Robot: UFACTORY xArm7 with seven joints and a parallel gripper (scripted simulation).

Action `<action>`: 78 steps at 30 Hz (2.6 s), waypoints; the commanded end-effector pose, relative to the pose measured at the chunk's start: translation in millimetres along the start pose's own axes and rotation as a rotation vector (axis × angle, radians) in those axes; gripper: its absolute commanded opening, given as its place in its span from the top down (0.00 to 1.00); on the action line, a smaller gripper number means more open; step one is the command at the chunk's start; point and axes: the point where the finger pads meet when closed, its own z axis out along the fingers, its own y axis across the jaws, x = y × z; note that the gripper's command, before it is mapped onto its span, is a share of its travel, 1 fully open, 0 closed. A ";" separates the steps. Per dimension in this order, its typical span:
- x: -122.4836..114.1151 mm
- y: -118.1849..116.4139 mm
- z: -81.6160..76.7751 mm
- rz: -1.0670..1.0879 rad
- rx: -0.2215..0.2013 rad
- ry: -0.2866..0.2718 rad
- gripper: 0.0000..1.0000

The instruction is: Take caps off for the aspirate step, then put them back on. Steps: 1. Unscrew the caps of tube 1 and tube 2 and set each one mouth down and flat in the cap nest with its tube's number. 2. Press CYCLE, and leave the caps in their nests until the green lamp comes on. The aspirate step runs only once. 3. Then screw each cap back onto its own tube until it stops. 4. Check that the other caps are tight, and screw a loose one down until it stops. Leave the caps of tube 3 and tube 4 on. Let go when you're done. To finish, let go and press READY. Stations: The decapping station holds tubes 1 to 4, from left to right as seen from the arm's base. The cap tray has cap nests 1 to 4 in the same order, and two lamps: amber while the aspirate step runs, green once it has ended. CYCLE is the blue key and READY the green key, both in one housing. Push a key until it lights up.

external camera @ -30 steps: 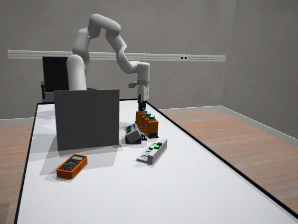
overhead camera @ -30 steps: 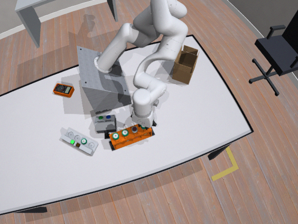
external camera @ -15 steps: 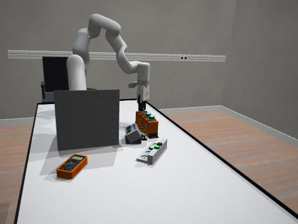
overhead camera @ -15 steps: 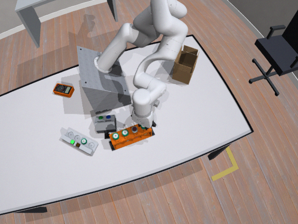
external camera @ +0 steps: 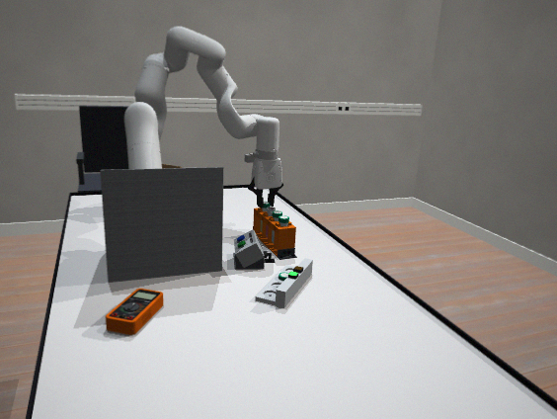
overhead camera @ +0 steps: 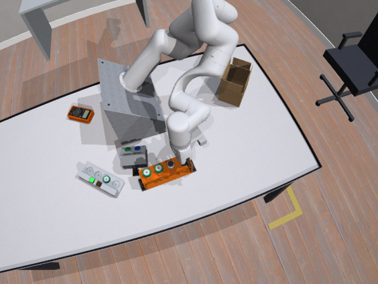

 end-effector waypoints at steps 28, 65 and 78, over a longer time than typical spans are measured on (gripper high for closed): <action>-0.6 1.5 -0.5 0.902 0.009 -0.017 0.54; -0.5 1.5 -1.0 -0.668 0.018 -0.005 0.54; -0.6 1.5 -1.0 -0.668 0.018 -0.005 1.00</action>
